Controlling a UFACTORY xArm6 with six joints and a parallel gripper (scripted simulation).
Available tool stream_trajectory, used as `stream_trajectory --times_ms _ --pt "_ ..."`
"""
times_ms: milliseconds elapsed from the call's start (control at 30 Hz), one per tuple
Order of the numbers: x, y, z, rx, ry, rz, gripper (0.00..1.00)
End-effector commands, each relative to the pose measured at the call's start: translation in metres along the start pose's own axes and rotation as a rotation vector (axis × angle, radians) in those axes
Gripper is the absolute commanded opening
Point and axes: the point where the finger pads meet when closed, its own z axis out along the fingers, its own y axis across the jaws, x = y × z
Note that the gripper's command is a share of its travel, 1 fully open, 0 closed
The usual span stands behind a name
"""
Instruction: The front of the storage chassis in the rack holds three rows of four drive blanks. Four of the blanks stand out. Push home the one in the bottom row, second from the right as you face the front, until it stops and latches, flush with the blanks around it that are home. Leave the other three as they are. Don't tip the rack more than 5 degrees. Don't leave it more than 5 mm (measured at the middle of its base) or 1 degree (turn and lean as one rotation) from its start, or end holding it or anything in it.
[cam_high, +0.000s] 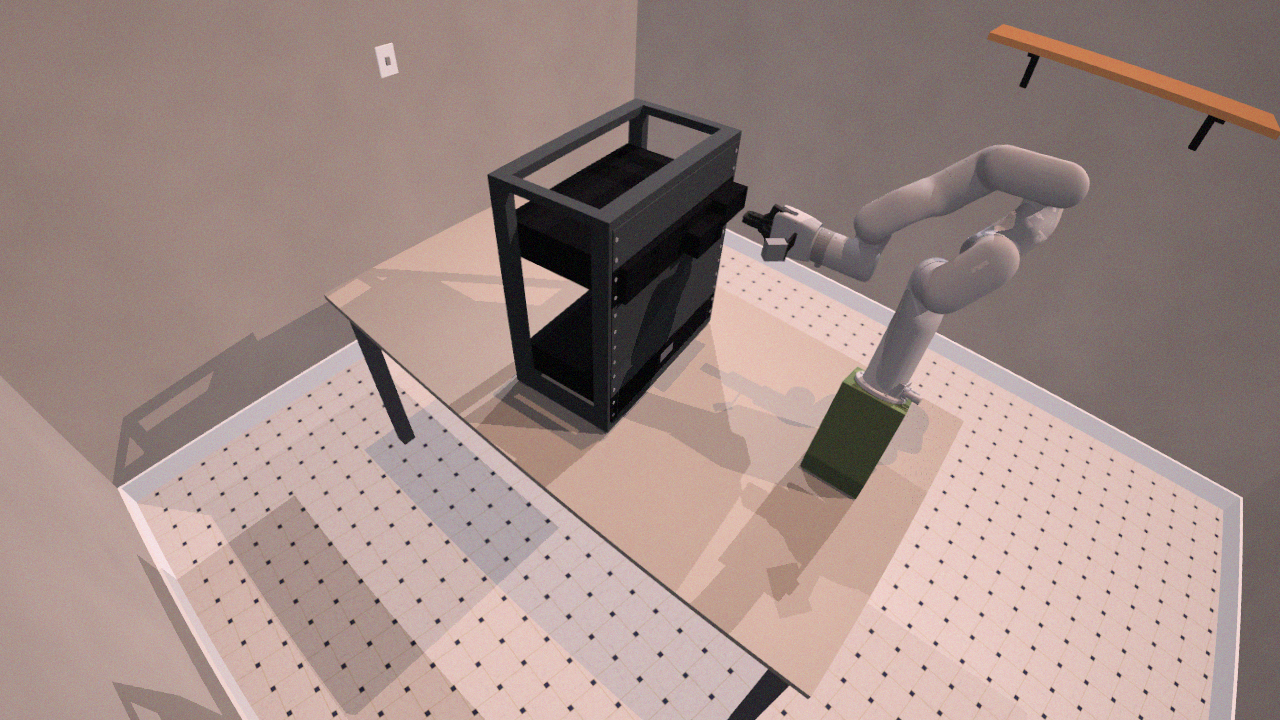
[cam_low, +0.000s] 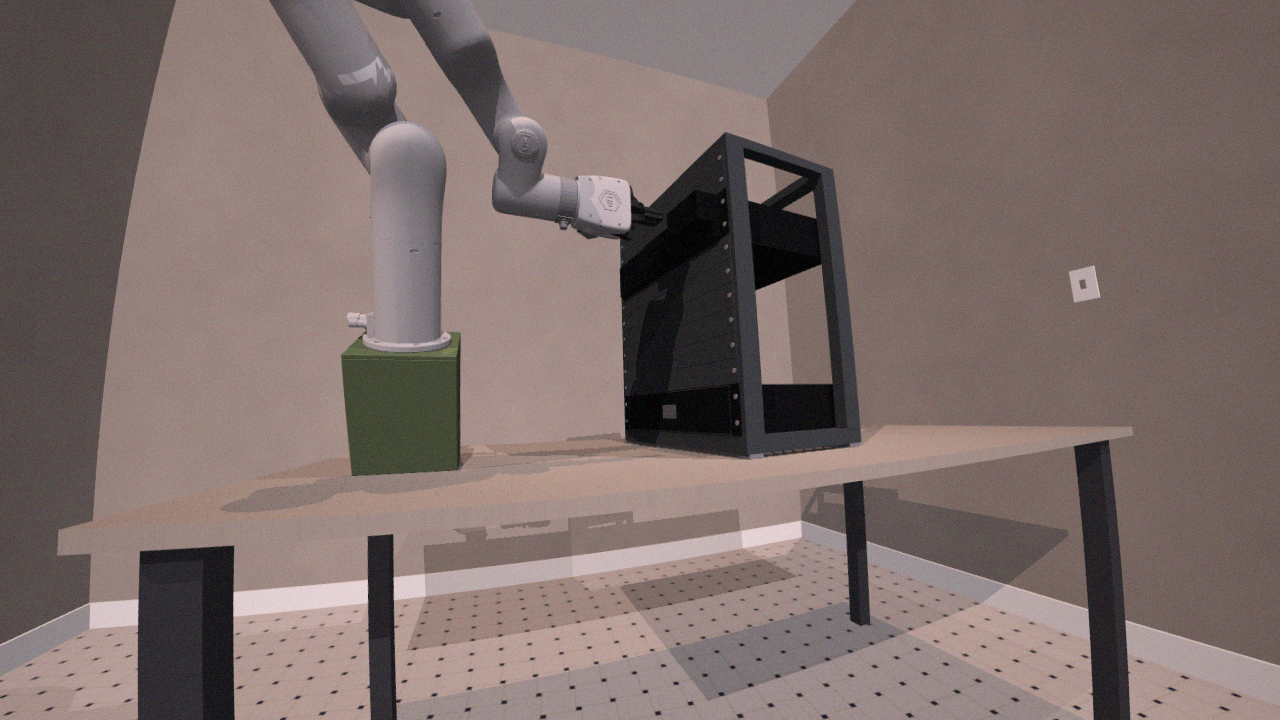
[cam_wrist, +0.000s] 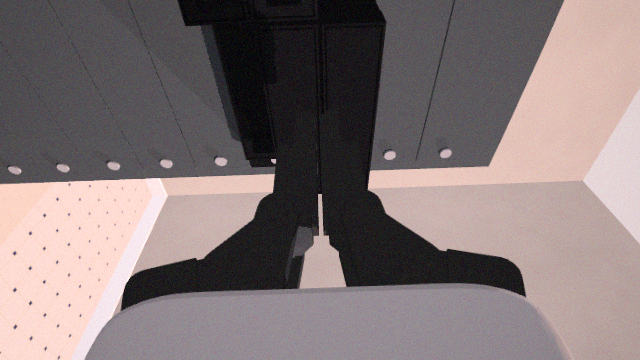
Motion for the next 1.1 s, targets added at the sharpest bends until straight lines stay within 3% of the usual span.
stream_trajectory --times_ms 0,533,1067 --pt "0.007 -0.002 -0.001 -0.002 -0.001 0.001 0.0" --pt "0.077 -0.036 -0.021 -0.002 -0.001 0.001 0.0" --pt "0.089 -0.042 -0.016 -0.002 -0.001 0.001 0.0"
